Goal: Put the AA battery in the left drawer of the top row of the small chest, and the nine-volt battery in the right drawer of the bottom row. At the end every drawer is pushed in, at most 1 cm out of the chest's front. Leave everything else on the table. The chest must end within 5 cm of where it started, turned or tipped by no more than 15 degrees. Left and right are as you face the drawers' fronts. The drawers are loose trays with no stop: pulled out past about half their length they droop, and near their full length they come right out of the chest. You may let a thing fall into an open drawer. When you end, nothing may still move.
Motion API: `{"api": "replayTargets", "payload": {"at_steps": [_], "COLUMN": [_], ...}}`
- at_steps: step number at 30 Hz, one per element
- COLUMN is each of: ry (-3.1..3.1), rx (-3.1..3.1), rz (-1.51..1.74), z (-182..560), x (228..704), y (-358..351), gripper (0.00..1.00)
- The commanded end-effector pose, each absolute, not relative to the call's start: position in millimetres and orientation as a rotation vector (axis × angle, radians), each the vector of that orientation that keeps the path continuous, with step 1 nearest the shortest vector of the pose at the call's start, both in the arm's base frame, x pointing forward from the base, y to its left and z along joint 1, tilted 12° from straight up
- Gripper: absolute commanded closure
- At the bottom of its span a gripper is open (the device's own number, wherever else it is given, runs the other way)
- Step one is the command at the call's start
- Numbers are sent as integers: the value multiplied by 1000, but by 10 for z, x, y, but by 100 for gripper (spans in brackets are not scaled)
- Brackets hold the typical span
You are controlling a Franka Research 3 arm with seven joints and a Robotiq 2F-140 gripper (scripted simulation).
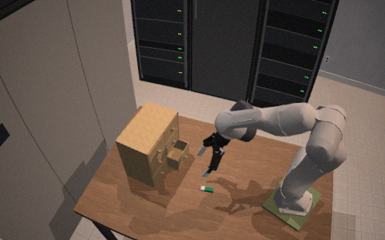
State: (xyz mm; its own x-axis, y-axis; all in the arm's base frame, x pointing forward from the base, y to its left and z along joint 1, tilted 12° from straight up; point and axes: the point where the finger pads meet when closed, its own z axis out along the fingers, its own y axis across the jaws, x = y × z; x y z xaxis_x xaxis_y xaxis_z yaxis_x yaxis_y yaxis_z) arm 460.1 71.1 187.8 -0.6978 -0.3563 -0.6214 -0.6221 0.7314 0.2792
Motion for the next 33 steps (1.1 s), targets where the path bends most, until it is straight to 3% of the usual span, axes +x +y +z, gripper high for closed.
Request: {"api": "replayTargets", "payload": {"at_steps": [1,13,33], "ry": [2656,2928,3067], "rx": [-536,-460,-116], "rz": [592,328,308], "z": [1802,1830,1830], "x": [4500,4534,4534], "y": [294,23,23], "gripper": [0,0,0]}}
